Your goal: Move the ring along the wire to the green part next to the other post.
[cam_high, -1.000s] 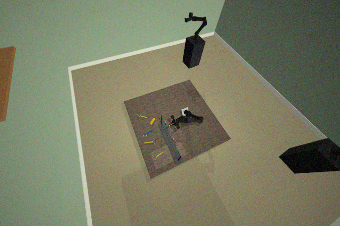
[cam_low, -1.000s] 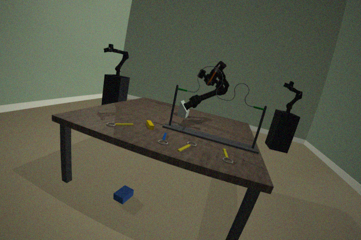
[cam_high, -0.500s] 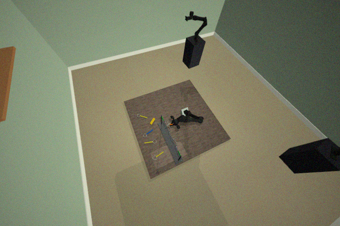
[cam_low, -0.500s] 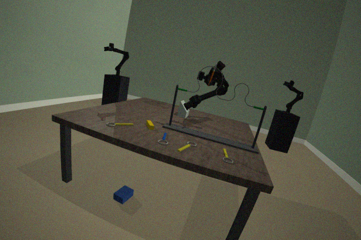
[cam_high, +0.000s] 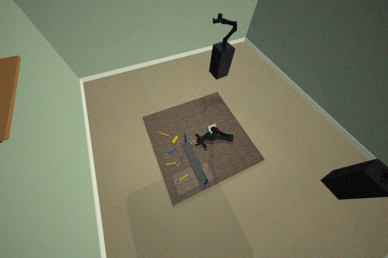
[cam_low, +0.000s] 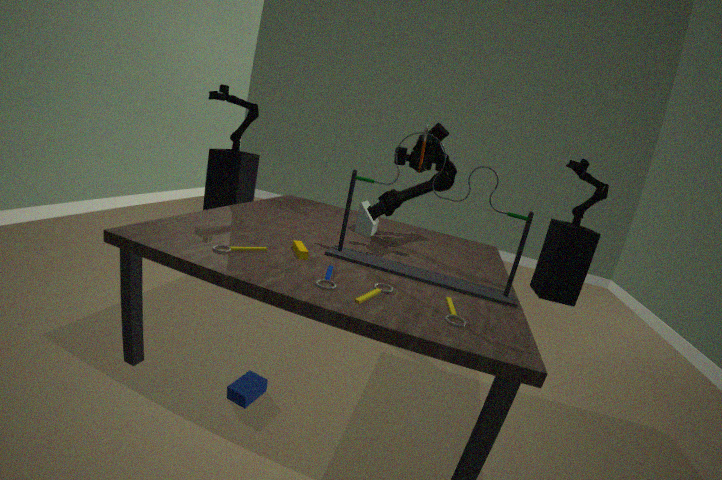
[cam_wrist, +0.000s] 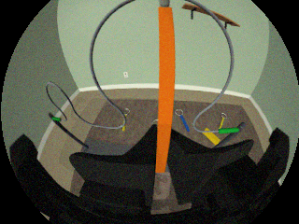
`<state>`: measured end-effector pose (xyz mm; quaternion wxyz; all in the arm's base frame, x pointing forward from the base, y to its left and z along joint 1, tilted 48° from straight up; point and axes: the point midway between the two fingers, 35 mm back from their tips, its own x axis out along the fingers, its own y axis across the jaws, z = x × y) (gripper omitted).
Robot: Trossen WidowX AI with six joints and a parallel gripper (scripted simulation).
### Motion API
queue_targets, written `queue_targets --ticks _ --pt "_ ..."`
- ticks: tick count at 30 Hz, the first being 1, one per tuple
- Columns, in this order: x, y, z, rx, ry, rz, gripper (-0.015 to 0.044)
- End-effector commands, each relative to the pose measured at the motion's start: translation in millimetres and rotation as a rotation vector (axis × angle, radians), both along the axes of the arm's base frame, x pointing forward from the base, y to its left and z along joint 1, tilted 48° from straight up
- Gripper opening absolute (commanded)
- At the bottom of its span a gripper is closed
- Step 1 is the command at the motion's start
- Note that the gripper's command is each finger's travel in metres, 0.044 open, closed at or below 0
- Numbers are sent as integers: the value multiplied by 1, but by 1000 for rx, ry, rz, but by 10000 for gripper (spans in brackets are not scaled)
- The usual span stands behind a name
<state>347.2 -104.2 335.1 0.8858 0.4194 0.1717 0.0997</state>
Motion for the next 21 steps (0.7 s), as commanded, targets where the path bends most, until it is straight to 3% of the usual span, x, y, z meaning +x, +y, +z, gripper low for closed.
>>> queue_targets --ticks 1,21 --pt "-1 2 2 49 -8 2 -150" --pt "0 5 7 288 -40 2 -150"
